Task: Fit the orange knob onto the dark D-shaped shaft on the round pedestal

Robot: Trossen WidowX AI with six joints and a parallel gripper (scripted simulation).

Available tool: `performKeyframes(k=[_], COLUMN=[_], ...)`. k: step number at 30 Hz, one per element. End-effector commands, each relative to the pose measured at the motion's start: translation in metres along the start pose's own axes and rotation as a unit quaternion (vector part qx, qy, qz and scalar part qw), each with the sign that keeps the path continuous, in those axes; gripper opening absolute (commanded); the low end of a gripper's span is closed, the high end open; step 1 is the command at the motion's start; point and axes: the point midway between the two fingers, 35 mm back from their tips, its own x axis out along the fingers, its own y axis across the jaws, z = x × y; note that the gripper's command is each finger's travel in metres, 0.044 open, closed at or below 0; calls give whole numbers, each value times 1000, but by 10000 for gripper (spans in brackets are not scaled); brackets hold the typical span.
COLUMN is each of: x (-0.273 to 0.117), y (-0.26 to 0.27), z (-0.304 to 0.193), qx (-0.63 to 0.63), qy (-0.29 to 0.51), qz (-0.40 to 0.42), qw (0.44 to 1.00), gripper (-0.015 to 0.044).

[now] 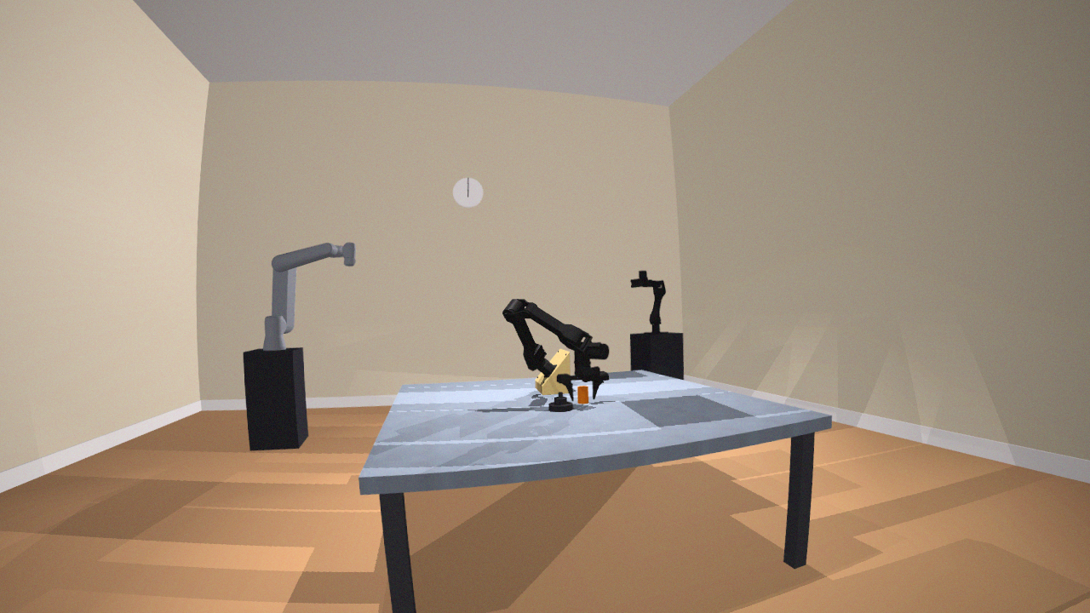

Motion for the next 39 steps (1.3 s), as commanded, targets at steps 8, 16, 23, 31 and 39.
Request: performKeyframes(k=[8, 16, 23, 31, 39], x=[1, -7, -48, -100, -139], y=[0, 1, 8, 11, 9], z=[0, 2, 8, 7, 0], qx=[-2, -3, -4, -12, -3], qy=[-2, -2, -3, -7, -1], qz=[-2, -1, 4, 6, 1], qw=[1000, 1000, 1000, 1000, 1000], gripper=[164, 32, 0, 0, 0])
